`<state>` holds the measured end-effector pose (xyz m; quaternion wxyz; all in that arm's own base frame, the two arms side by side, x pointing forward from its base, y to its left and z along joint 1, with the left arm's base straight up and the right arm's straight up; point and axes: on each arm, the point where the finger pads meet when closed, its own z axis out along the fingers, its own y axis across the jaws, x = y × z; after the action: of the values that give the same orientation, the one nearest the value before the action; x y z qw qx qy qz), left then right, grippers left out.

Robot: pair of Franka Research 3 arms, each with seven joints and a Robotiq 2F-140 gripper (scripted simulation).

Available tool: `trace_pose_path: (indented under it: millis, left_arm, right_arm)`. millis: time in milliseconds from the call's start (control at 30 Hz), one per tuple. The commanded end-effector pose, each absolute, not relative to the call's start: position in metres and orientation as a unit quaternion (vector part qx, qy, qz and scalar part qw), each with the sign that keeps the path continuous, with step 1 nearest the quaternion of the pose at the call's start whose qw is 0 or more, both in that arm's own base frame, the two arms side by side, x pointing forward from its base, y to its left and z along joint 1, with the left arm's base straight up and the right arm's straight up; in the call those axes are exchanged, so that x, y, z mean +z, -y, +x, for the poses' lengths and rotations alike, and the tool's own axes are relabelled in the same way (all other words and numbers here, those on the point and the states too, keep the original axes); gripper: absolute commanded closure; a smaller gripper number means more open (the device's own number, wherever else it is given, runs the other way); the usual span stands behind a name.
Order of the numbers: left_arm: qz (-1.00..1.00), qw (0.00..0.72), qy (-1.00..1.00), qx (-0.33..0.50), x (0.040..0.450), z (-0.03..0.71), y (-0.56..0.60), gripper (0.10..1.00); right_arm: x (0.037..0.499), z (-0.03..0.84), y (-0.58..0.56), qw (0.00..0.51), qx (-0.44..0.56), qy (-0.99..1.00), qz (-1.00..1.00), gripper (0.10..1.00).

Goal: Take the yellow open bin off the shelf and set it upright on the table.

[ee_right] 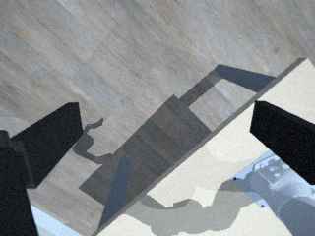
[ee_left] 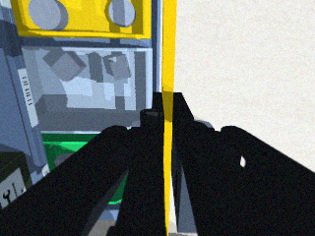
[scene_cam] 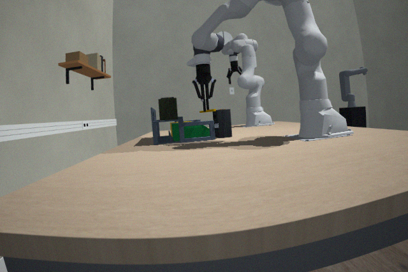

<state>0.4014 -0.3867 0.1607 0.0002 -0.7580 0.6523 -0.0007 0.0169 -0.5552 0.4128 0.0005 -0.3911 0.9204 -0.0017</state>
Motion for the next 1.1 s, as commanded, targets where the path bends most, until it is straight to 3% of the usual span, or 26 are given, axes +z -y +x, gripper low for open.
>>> trace_pose_path:
  millis: [0, 1067]
  left_arm:
    - [-0.756, 0.0, -0.655, 0.0, 0.168, 0.401, 0.386, 0.999]
    - [-0.756, 0.0, -0.655, 0.0, 0.196, 0.401, 0.386, 0.999]
  right_arm:
    - [0.413, 0.017, 0.555, 0.0, -0.002, -0.92, -0.391, 0.098]
    - [0.413, 0.017, 0.555, 0.0, -0.002, -0.92, -0.391, 0.098]
